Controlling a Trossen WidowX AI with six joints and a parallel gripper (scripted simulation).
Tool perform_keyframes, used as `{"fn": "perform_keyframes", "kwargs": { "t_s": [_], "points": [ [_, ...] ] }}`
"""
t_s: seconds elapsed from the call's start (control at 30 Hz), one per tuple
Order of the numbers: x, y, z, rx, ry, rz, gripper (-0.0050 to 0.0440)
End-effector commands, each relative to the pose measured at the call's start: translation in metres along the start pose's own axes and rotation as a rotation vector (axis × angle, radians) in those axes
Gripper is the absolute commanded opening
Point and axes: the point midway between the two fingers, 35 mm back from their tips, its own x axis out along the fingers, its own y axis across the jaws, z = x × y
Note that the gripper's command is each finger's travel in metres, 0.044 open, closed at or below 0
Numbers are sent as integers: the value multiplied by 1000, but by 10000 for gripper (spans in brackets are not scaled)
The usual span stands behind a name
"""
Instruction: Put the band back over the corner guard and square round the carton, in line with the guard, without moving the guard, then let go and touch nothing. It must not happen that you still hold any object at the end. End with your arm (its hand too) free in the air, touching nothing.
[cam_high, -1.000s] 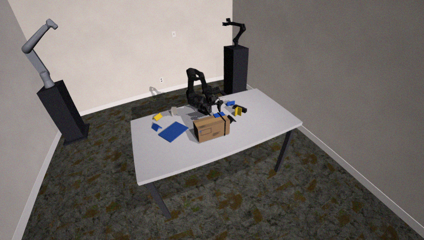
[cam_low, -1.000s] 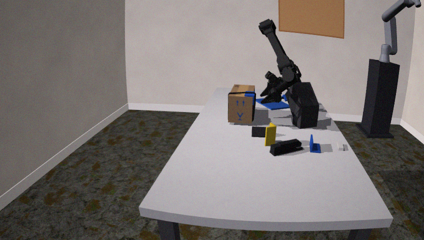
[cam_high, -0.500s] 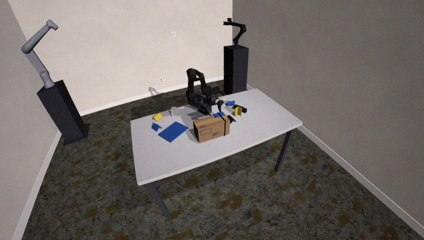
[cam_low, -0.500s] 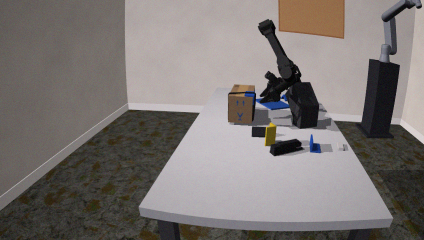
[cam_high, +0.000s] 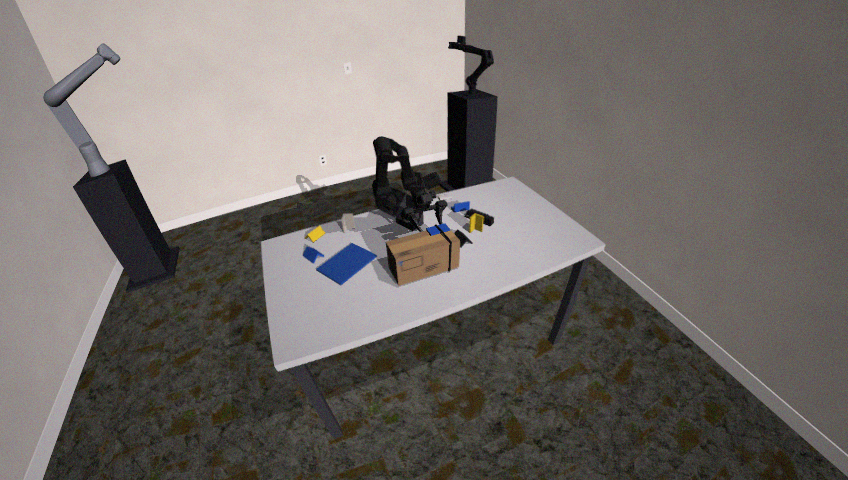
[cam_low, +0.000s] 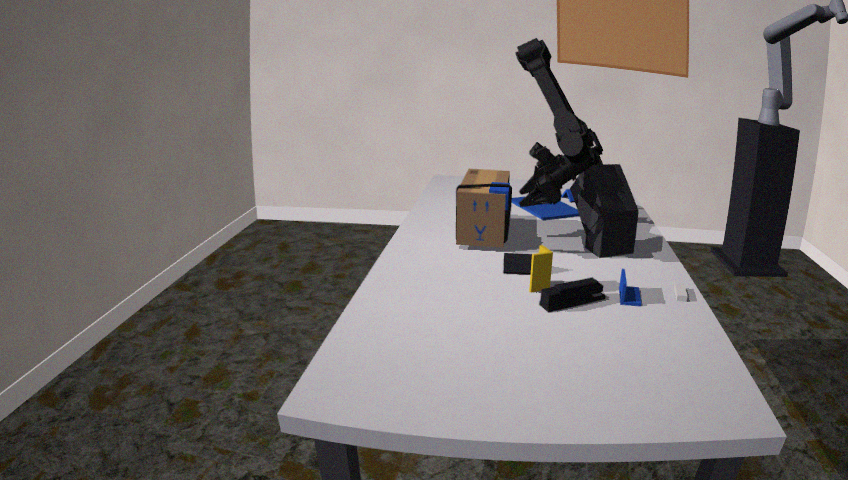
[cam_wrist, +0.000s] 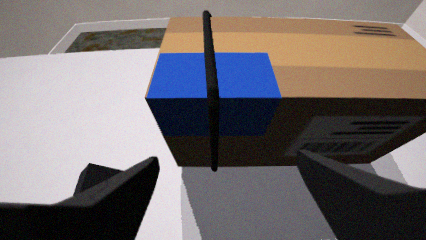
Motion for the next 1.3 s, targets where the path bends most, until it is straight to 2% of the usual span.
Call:
{"fn": "perform_keyframes", "kwargs": {
  "t_s": [0.0,0.43,0.57,1.27],
  "points": [
    [0,-1,0,-4,-3,-2,440],
    [0,0,0,-5,-2,1,440],
    [-8,19,11,66,6,46,440],
    [-22,29,25,46,32,72,440]
  ]
}}
